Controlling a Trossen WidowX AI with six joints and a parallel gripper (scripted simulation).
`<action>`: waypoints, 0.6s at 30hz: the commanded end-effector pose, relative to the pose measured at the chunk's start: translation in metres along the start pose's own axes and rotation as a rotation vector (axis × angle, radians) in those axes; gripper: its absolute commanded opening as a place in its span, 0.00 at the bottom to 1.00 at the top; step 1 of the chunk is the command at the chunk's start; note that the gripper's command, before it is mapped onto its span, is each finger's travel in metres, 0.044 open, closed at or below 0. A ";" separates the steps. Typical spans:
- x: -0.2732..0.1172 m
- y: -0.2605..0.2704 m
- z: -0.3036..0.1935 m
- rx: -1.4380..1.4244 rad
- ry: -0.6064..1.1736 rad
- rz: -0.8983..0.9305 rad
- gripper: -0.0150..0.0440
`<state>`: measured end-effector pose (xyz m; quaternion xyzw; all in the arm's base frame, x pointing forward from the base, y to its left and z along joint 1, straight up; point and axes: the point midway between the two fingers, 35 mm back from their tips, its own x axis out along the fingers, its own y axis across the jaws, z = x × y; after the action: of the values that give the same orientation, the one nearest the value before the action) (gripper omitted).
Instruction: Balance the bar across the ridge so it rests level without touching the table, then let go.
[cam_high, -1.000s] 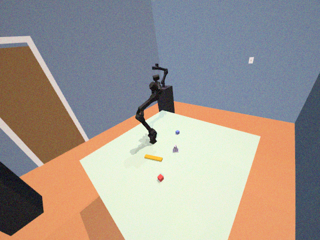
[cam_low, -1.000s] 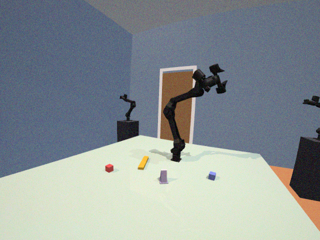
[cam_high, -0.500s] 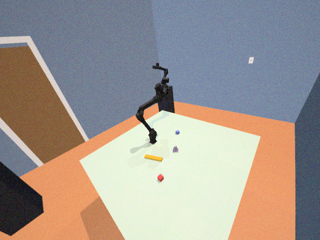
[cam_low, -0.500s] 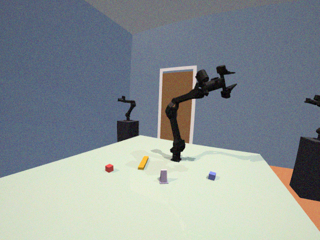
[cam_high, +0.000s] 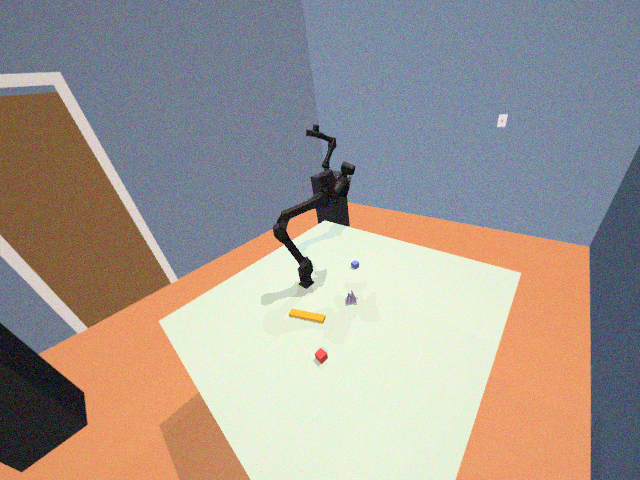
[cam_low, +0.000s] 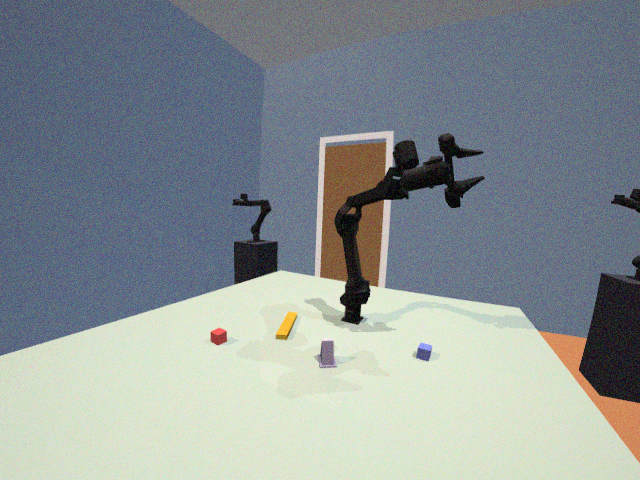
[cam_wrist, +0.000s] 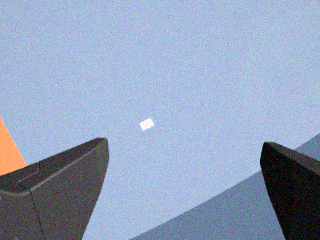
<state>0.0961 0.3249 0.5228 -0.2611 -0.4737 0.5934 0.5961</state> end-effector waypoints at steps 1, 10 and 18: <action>-0.007 0.002 -0.032 0.037 0.105 0.000 0.79; -0.035 0.002 -0.094 0.089 0.324 -0.013 0.79; -0.070 0.003 -0.145 0.139 0.516 -0.028 0.79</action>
<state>0.2131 0.3029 0.4570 -0.3422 -0.3003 0.5418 0.7065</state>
